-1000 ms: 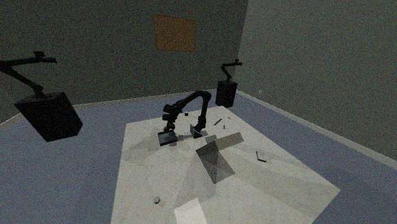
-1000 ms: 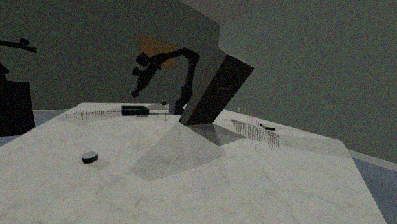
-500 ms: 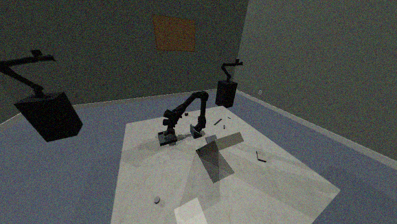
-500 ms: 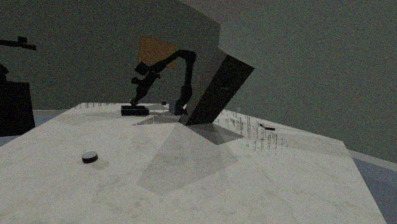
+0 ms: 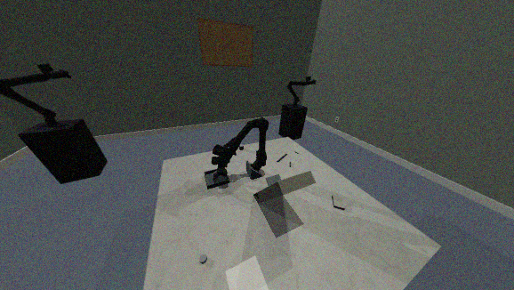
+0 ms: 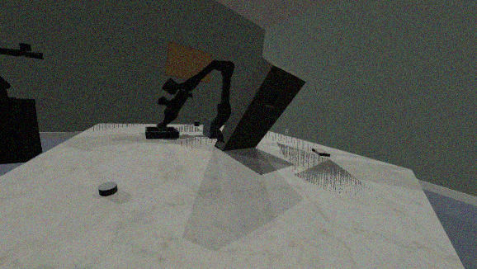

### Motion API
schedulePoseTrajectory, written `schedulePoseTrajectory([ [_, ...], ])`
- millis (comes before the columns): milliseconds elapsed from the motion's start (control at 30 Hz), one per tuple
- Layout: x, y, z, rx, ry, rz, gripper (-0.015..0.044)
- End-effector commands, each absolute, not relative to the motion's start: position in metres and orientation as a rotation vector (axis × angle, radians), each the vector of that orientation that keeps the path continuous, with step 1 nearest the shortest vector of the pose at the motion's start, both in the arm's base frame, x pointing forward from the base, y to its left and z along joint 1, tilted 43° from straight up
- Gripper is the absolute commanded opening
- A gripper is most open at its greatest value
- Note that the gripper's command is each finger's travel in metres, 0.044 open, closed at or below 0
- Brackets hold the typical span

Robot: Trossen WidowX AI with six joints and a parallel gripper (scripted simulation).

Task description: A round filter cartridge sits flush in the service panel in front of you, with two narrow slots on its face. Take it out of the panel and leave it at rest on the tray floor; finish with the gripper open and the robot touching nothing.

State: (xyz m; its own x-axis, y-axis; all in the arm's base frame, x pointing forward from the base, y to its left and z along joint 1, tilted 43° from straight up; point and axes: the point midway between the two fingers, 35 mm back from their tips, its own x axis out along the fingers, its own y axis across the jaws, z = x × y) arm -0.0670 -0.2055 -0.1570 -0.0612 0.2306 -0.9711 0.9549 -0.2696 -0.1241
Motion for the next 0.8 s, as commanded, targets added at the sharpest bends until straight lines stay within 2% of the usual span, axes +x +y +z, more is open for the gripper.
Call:
schedulePoseTrajectory([
  [0, -0.067, -0.206, -0.157, 1.545, 1.297, -1.382, 0.0289],
  [200, -0.067, -0.206, -0.157, 1.545, 1.297, -1.382, 0.0440],
  [333, -0.068, -0.208, -0.155, 1.545, 1.297, -1.382, 0.0440],
  [533, -0.073, -0.252, -0.104, 1.545, 1.296, -1.381, 0.0440],
  [767, -0.073, -0.245, -0.117, 1.533, 1.296, -1.384, 0.0440],
])
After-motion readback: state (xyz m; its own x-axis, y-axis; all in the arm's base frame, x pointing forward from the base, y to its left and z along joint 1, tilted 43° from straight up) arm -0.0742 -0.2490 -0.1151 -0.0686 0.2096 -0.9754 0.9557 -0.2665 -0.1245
